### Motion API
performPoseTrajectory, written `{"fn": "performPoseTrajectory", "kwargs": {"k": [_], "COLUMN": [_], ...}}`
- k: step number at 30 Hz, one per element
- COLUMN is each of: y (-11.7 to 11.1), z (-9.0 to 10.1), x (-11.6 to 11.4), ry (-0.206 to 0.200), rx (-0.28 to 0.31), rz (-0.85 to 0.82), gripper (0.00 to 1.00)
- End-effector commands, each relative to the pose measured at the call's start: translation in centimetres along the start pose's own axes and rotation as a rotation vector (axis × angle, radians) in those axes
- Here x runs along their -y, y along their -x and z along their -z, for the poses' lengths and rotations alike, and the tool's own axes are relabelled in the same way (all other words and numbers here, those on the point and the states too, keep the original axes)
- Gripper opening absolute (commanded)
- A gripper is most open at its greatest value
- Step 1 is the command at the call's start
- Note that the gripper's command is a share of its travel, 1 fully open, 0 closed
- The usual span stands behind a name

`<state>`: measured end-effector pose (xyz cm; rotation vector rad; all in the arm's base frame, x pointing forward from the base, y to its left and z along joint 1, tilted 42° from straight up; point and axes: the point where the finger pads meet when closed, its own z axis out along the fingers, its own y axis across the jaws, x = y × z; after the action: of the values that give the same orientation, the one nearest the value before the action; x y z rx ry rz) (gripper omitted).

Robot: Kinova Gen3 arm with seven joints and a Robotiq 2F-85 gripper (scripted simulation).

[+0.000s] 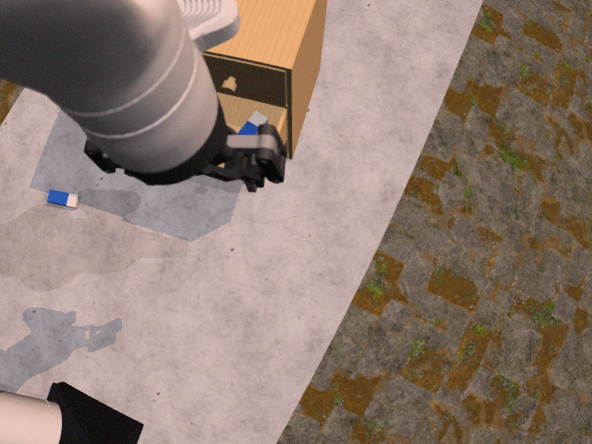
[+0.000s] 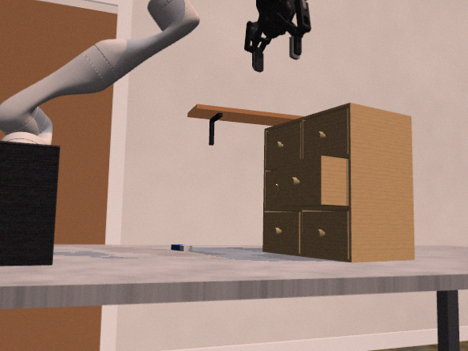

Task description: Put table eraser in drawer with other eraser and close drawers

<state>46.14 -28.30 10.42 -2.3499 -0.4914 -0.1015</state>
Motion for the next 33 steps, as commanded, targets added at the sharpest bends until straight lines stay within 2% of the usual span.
{"fn": "performPoseTrajectory", "kwargs": {"k": [1,13,16,28,33], "y": [-0.9,-3.8,-4.1,-6.6,-7.0], "z": [-0.8,-3.7,-4.0,-6.6,-7.0], "x": [-0.2,-0.9,-0.9,-1.4,-1.5], "ry": [0.001,-0.003,-0.004,-0.011,-0.011], "rx": [-0.009,-0.029,-0.031,-0.049,-0.052], "rz": [0.071,0.339,0.345,0.59,0.617], "gripper": [1.0,1.0,1.0,1.0,1.0]}}
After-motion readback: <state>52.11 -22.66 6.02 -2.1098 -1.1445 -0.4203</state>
